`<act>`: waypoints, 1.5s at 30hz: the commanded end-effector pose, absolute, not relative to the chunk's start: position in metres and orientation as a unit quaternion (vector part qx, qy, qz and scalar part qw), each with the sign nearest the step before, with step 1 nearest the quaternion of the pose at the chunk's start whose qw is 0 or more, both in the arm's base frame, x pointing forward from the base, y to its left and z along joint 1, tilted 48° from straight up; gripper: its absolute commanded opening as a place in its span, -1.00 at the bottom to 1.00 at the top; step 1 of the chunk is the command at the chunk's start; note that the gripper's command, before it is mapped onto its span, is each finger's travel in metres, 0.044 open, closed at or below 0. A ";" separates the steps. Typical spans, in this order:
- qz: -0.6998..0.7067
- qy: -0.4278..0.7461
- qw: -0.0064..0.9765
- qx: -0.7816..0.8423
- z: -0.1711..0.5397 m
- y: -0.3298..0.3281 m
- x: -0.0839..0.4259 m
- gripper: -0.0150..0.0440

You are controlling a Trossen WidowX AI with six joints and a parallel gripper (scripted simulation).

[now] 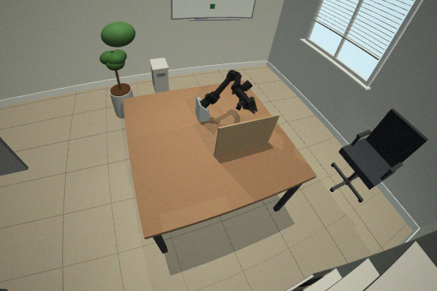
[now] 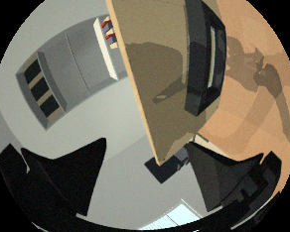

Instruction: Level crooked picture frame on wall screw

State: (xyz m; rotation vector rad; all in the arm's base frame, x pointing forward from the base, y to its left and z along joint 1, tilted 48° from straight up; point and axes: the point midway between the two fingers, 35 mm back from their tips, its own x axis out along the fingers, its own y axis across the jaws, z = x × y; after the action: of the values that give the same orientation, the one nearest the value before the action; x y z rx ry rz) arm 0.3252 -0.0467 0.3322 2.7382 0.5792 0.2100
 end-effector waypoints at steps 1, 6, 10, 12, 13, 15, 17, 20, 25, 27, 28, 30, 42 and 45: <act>0.074 0.201 0.168 0.962 0.332 -0.045 0.325 0.78; 0.073 0.123 0.194 0.971 0.325 -0.017 0.308 0.39; 0.062 0.050 0.219 0.972 0.308 -0.004 0.284 0.39; 0.053 0.015 0.233 0.971 0.296 -0.001 0.271 0.39; 0.047 -0.003 0.240 0.970 0.290 -0.001 0.264 0.39; 0.035 -0.037 0.255 0.966 0.276 -0.003 0.251 0.39; 0.021 -0.071 0.269 0.960 0.260 -0.007 0.238 0.39; 0.009 -0.096 0.277 0.956 0.248 -0.011 0.228 0.39; 0.009 -0.096 0.277 0.956 0.248 -0.011 0.228 0.39; 0.009 -0.096 0.277 0.956 0.248 -0.011 0.228 0.39; 0.009 -0.096 0.277 0.956 0.248 -0.011 0.228 0.39; 0.009 -0.096 0.277 0.956 0.248 -0.011 0.228 0.39; 0.009 -0.096 0.277 0.956 0.248 -0.011 0.228 0.39; 0.009 -0.096 0.277 0.956 0.248 -0.011 0.228 0.39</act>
State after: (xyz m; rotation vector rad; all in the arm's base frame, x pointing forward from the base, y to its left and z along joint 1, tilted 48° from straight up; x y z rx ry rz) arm 0.2285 -0.0103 0.2490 2.5720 -0.2554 0.0302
